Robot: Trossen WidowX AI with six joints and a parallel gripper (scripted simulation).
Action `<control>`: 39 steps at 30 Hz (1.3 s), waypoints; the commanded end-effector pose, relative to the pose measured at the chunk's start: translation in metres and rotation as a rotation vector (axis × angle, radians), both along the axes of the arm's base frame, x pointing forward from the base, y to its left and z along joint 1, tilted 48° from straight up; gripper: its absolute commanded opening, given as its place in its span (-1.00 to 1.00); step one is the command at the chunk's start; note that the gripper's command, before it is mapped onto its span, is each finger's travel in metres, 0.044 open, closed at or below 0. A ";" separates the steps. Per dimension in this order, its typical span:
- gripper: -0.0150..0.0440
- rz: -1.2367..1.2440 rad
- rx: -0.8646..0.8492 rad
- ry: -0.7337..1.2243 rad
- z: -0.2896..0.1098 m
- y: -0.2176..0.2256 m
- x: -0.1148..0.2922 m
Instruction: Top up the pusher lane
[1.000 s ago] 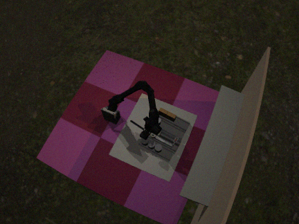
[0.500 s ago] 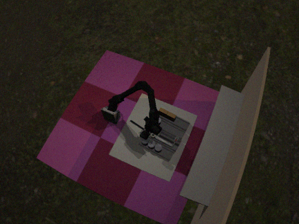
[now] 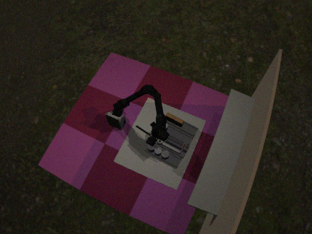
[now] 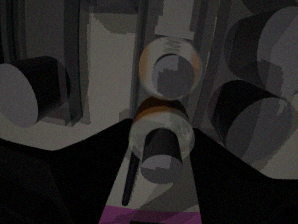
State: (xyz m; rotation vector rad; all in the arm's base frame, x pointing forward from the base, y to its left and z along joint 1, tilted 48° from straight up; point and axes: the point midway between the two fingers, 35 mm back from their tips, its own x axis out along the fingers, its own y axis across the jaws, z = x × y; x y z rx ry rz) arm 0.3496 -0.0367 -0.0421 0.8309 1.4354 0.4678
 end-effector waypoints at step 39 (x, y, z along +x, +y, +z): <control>-0.49 -0.007 -0.004 -0.018 -0.005 0.006 0.007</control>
